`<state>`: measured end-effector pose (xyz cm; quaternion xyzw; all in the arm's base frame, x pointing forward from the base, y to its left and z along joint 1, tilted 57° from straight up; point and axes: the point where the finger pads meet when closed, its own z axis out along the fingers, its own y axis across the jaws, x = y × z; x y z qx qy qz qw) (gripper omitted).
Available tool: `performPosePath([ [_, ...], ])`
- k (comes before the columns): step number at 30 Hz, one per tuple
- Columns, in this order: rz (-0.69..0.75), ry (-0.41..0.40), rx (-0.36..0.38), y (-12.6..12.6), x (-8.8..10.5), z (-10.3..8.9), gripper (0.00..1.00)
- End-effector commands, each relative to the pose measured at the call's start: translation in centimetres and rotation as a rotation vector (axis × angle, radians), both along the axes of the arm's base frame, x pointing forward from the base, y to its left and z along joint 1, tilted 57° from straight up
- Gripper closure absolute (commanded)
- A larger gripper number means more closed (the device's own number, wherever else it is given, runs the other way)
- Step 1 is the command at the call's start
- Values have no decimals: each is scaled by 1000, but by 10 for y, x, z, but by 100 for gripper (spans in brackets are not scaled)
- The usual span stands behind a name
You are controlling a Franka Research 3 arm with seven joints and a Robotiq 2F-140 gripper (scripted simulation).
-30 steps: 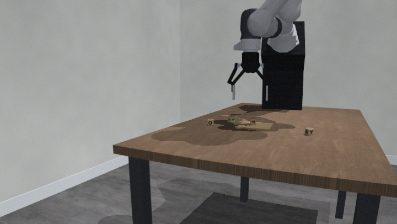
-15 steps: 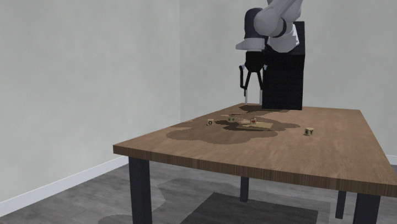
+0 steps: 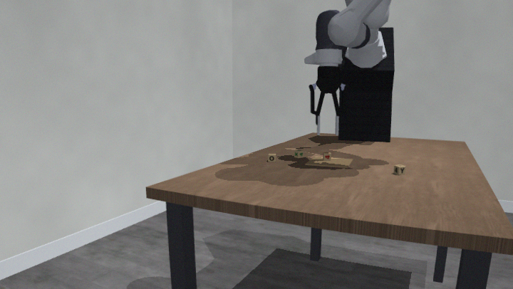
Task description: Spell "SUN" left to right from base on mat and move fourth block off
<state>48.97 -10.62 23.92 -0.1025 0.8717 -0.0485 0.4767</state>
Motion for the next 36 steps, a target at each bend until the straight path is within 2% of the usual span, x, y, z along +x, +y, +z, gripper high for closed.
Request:
performPosePath([
  [1, 3, 0, -5, 0, 0, -1, 63],
  [19, 3, 0, -5, 0, 1, -1, 63],
  [36, 3, 0, -5, 0, 14, -10, 63],
])
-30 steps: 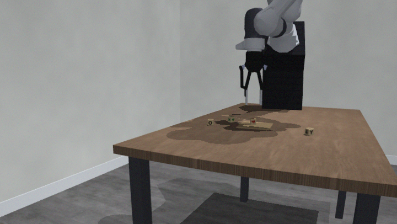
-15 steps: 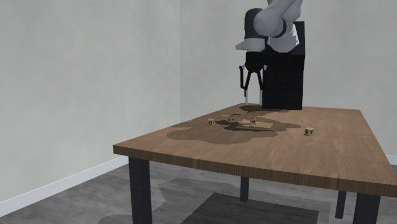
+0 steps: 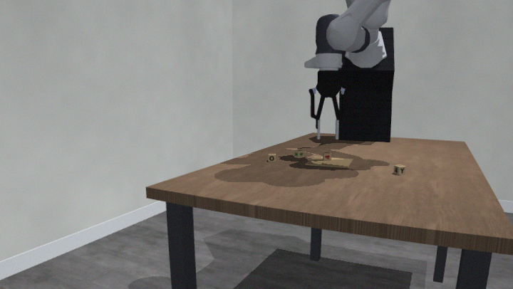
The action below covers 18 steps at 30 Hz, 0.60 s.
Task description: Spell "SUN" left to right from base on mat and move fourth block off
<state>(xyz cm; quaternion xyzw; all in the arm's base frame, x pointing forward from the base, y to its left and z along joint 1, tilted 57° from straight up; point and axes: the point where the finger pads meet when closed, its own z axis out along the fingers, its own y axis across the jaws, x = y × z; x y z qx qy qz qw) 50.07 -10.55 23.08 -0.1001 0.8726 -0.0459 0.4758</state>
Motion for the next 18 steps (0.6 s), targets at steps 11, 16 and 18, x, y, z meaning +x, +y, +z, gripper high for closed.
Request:
performPosePath([
  [11, 6, -2, -12, 0, 15, -9, 63],
  [16, 6, -2, -12, 0, 22, -13, 63],
  [18, 6, -2, -12, 0, 24, -15, 63],
])
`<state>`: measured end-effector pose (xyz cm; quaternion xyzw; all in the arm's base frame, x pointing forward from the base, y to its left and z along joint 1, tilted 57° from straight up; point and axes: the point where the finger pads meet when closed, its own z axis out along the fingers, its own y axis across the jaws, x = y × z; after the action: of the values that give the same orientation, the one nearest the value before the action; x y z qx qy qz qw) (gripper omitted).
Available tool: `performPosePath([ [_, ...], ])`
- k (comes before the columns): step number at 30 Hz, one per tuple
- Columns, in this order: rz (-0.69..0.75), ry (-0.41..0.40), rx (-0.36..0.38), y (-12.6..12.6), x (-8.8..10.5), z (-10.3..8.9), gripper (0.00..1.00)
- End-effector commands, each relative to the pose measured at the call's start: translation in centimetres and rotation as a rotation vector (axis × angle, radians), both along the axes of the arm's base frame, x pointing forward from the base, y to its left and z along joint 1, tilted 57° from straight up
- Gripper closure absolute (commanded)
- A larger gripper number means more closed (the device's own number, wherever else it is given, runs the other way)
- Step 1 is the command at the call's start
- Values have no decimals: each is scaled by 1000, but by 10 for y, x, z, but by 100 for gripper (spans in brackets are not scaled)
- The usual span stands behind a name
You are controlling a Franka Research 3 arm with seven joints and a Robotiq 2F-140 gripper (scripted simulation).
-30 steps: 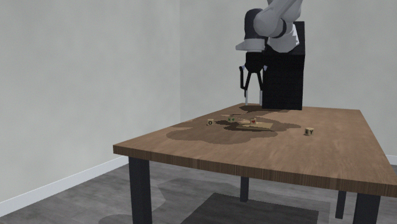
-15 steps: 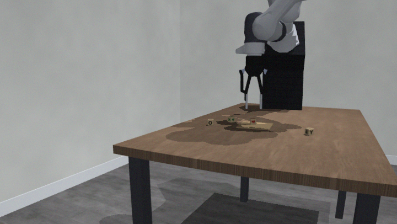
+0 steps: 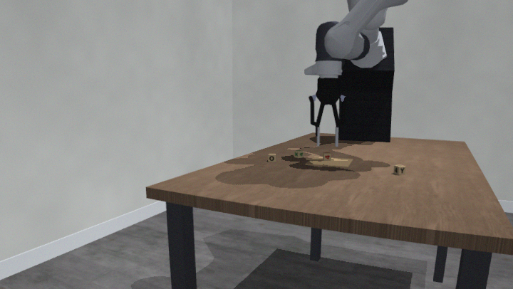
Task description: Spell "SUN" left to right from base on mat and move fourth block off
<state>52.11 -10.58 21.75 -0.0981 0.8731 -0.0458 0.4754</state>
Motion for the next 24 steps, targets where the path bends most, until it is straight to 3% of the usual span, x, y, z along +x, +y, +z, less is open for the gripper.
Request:
performPosePath([
  [1, 9, -3, -14, 0, 4, -2, 63],
  [24, 9, -3, -14, 0, 12, -7, 63],
])
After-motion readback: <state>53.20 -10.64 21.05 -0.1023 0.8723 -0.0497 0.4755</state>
